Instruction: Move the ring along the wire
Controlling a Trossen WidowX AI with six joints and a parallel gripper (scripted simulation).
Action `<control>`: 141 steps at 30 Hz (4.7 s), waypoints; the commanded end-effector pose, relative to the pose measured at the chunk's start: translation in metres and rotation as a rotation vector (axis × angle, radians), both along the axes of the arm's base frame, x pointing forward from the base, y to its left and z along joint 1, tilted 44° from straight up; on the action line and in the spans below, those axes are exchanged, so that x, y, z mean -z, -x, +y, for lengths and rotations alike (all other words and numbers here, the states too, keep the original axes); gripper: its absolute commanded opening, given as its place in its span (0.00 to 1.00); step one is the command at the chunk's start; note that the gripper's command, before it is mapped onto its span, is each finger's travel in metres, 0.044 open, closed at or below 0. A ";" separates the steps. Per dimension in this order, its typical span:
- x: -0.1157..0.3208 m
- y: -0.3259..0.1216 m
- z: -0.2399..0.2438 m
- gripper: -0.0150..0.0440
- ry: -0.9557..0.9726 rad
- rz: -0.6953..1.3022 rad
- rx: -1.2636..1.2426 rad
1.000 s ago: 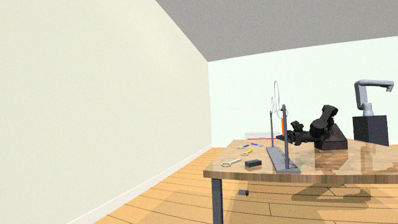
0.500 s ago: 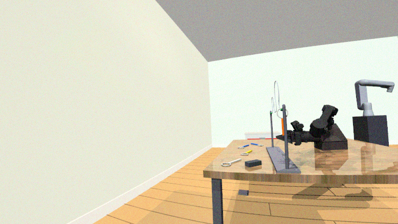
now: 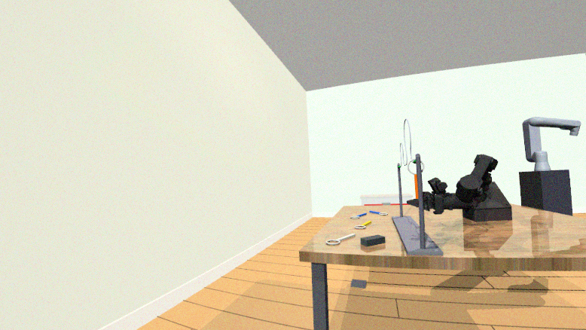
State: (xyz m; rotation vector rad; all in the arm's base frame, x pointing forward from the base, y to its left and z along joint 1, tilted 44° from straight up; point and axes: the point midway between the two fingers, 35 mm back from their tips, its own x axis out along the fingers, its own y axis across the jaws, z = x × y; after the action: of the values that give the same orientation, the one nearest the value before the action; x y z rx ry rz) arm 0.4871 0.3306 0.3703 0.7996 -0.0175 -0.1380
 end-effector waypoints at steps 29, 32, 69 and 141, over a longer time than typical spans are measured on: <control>-0.011 0.001 -0.014 0.00 0.002 0.000 0.001; -0.011 0.001 -0.014 0.00 0.002 0.000 0.001; -0.002 0.056 -0.030 0.00 -0.034 0.295 -0.295; 0.051 0.090 -0.184 0.00 0.917 0.641 -0.182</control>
State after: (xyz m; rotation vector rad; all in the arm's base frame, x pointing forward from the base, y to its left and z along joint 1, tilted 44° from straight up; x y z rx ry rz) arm 0.4002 0.1565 0.3142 -0.1515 0.5682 -0.1697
